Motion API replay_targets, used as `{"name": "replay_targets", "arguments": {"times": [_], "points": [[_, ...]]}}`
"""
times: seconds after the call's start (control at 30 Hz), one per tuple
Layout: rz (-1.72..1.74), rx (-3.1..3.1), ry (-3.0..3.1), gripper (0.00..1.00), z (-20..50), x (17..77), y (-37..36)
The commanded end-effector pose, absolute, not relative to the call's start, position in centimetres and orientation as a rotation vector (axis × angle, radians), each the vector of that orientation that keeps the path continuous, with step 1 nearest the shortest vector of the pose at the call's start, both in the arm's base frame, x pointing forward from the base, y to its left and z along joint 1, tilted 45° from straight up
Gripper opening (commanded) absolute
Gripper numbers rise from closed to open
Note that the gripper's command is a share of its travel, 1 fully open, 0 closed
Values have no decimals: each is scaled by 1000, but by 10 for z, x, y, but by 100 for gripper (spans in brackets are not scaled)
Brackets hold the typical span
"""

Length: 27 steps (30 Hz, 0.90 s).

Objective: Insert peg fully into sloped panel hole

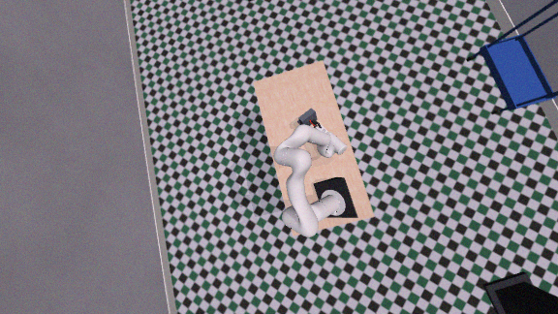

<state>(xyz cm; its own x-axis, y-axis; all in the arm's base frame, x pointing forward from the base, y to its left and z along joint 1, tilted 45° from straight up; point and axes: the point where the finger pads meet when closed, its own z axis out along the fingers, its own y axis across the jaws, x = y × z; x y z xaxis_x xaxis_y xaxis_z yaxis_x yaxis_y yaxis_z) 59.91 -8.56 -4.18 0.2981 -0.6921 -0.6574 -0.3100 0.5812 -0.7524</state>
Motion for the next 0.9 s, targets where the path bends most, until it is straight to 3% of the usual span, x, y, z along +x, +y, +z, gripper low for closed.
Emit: {"name": "replay_targets", "arguments": {"times": [0.0, 0.87], "points": [[-318, -978, 1292, 100, -41, 600, -86], [-318, -982, 1295, 100, -41, 550, -113]]}}
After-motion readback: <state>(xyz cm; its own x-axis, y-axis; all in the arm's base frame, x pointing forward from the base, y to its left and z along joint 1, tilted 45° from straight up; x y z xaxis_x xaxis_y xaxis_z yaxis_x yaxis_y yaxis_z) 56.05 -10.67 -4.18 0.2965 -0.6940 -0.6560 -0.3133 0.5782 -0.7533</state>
